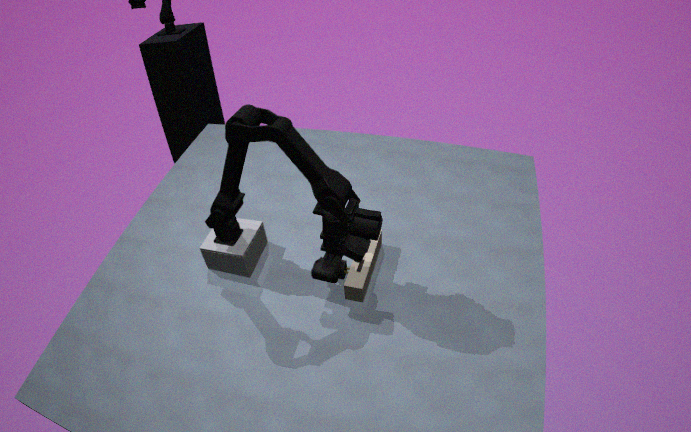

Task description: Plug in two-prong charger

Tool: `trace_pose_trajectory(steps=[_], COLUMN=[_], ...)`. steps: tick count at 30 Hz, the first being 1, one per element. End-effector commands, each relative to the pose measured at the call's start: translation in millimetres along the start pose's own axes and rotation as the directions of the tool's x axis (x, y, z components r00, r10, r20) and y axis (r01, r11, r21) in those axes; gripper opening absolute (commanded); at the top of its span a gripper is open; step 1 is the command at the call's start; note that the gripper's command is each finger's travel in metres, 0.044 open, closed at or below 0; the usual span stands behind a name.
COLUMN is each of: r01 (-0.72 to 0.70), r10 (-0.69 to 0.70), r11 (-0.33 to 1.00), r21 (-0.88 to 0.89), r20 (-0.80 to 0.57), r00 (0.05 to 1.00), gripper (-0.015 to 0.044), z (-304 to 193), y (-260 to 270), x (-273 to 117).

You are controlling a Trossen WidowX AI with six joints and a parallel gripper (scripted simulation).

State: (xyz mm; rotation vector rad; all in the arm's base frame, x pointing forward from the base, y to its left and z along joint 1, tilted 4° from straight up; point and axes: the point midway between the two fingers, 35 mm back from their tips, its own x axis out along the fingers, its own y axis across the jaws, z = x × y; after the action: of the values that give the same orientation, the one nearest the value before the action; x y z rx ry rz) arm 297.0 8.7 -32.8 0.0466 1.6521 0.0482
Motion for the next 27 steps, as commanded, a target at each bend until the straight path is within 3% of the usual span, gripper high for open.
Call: trace_pose_trajectory(steps=[1,27], r01=[-0.006,-0.006], r10=[0.006,0.006], r11=[1.000,1.000], r21=[0.003,0.003], r20=[0.000,0.001], r00=[1.000,1.000], gripper=[0.0000,0.0000], z=[0.4,6.0], y=[0.9,0.8], x=[-0.2,-0.9])
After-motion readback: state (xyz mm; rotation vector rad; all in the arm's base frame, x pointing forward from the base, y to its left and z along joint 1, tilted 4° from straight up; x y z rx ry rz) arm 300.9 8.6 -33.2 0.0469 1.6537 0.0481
